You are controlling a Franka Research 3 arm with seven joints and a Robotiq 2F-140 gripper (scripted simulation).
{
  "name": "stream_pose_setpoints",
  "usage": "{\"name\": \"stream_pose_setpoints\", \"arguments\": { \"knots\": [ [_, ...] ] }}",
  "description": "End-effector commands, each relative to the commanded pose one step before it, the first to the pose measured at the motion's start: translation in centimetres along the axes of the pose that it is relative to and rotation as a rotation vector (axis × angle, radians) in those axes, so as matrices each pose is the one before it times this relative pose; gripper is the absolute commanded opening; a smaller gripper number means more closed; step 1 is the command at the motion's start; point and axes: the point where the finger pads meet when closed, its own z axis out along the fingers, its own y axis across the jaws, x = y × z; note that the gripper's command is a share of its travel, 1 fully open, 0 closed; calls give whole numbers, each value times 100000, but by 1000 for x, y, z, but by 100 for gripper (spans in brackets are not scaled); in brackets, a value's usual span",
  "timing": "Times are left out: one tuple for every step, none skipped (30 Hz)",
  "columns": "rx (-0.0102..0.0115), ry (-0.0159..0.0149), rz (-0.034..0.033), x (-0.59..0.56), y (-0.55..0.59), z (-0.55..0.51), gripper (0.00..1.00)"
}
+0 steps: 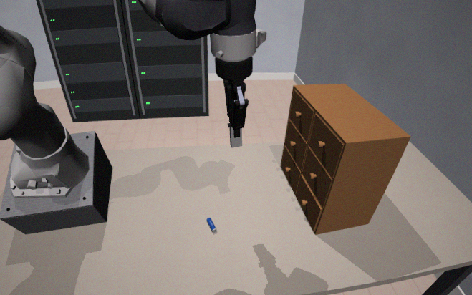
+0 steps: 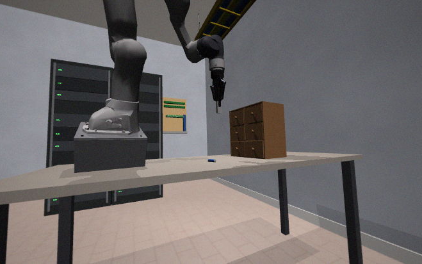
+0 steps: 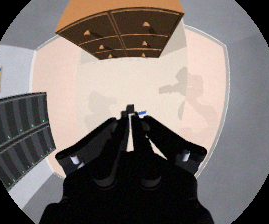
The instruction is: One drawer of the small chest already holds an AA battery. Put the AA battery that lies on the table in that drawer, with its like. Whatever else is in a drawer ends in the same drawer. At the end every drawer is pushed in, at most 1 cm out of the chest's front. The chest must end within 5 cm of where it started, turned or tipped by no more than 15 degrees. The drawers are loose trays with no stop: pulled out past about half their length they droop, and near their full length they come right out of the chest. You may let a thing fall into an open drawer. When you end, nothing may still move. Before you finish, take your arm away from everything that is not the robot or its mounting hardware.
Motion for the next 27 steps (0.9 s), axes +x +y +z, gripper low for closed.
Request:
{"name": "stream_pose_setpoints", "arguments": {
  "knots": [
    [-475, -581, 883, -166, 149, -41, 0],
    [0, 0, 0, 0, 0, 0, 0],
    [0, 0, 0, 0, 0, 0, 0],
    [0, 0, 0, 0, 0, 0, 0],
    [0, 0, 0, 0, 0, 0, 0],
    [-2159, -1917, 959, -588, 705, -586, 0],
    [-1847, -1560, 867, -501, 621, -484, 0],
    [-1509, -1226, 740, -409, 520, -384, 0],
    [-1166, -919, 590, -315, 410, -290, 0],
    [-835, -646, 434, -226, 298, -204, 0],
    [-539, -410, 284, -146, 194, -130, 0],
    [-293, -221, 155, -79, 106, -70, 0],
    [-114, -85, 60, -31, 41, -27, 0],
    [-17, -13, 9, -5, 6, -4, 0],
    [0, 0, 0, 0, 0, 0, 0],
    [0, 0, 0, 0, 0, 0, 0],
    [0, 0, 0, 0, 0, 0, 0],
    [0, 0, 0, 0, 0, 0, 0],
    [0, 0, 0, 0, 0, 0, 0],
    [0, 0, 0, 0, 0, 0, 0],
    [0, 0, 0, 0, 0, 0, 0],
    [0, 0, 0, 0, 0, 0, 0],
    [0, 0, 0, 0, 0, 0, 0],
    [0, 0, 0, 0, 0, 0, 0],
    [0, 0, 0, 0, 0, 0, 0],
    [0, 0, 0, 0, 0, 0, 0],
    [0, 0, 0, 0, 0, 0, 0]
  ]
}}
